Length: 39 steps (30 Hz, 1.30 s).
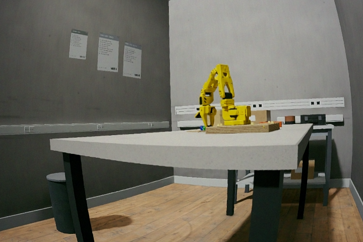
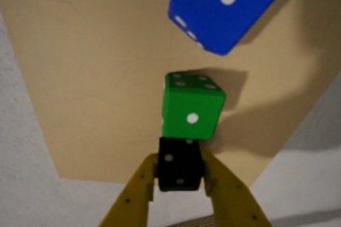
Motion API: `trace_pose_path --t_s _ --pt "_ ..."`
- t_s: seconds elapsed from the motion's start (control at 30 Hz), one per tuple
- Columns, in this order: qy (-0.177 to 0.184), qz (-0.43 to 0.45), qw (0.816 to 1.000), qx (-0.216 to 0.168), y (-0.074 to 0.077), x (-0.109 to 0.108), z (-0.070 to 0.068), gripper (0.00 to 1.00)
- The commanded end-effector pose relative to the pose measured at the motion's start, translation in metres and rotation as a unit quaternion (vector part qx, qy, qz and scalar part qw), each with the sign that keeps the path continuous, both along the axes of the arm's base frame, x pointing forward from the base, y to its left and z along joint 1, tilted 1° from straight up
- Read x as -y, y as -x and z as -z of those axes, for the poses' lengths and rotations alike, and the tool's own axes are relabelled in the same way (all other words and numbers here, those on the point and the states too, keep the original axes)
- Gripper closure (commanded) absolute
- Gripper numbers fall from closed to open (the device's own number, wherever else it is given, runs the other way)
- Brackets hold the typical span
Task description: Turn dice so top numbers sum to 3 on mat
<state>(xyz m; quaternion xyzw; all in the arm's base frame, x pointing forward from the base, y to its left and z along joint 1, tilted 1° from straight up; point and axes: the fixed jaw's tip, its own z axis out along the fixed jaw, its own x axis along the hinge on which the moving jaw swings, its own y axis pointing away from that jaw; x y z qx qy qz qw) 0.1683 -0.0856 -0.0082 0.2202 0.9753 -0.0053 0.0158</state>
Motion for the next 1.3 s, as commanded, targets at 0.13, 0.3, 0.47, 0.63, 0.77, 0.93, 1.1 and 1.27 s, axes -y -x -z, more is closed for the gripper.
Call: trace_pose_path --t_s 0.13,0.3,0.47,0.63,0.77,0.93,1.1,1.27 --pt "-0.007 0.003 1.0 -0.011 0.0043 -0.002 0.0053 1.0" --pt "-0.007 0.003 1.0 -0.011 0.0043 -0.002 0.0059 1.0" --pt "-0.007 0.003 1.0 -0.011 0.0043 -0.002 0.006 1.0" --pt "-0.007 0.003 1.0 -0.011 0.0043 -0.002 0.006 0.98" --pt "-0.007 0.003 1.0 -0.011 0.0043 -0.002 0.006 0.93" --pt "-0.007 0.003 1.0 -0.011 0.0043 -0.002 0.006 0.89" --pt "-0.007 0.003 1.0 -0.011 0.0043 -0.002 0.006 0.89" --pt "-0.007 0.003 1.0 -0.011 0.0043 -0.002 0.006 0.88"
